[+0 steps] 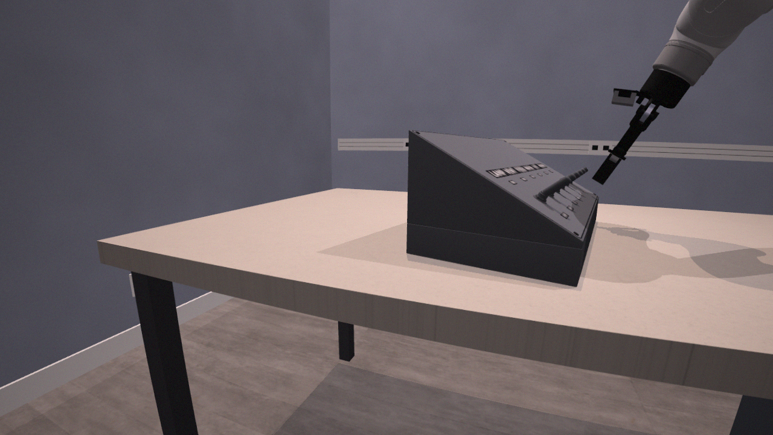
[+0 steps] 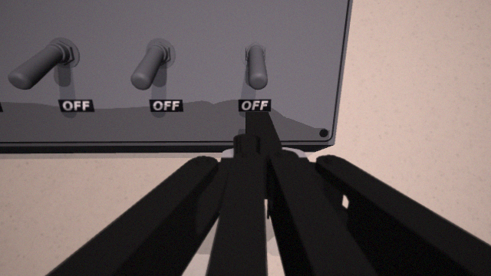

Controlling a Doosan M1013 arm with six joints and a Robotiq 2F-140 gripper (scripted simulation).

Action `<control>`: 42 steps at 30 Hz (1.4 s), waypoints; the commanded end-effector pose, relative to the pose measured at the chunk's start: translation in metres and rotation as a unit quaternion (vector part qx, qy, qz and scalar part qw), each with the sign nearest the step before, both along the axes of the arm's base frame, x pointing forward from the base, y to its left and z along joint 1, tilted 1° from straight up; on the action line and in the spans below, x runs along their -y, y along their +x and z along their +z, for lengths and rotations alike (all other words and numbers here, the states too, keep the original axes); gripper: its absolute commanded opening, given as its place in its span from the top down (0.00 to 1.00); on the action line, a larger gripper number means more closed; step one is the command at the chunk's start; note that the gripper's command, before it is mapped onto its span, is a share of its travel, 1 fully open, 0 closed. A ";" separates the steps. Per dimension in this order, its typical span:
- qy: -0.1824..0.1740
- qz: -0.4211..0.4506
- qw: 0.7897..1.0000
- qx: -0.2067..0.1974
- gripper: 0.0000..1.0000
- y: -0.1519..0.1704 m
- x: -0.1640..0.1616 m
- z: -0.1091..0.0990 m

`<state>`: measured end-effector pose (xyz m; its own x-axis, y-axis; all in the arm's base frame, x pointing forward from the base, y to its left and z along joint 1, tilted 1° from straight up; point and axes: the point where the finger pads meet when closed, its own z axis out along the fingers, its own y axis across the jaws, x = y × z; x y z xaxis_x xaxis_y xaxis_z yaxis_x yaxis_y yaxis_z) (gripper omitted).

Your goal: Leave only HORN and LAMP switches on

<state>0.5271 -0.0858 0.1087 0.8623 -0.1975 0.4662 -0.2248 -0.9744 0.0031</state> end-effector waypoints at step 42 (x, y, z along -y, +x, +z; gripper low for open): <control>-0.001 0.003 1.000 -0.002 0.90 0.029 0.005 0.014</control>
<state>0.5521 -0.0915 0.1222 0.8628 -0.1977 0.4653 -0.2250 -0.9744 0.0033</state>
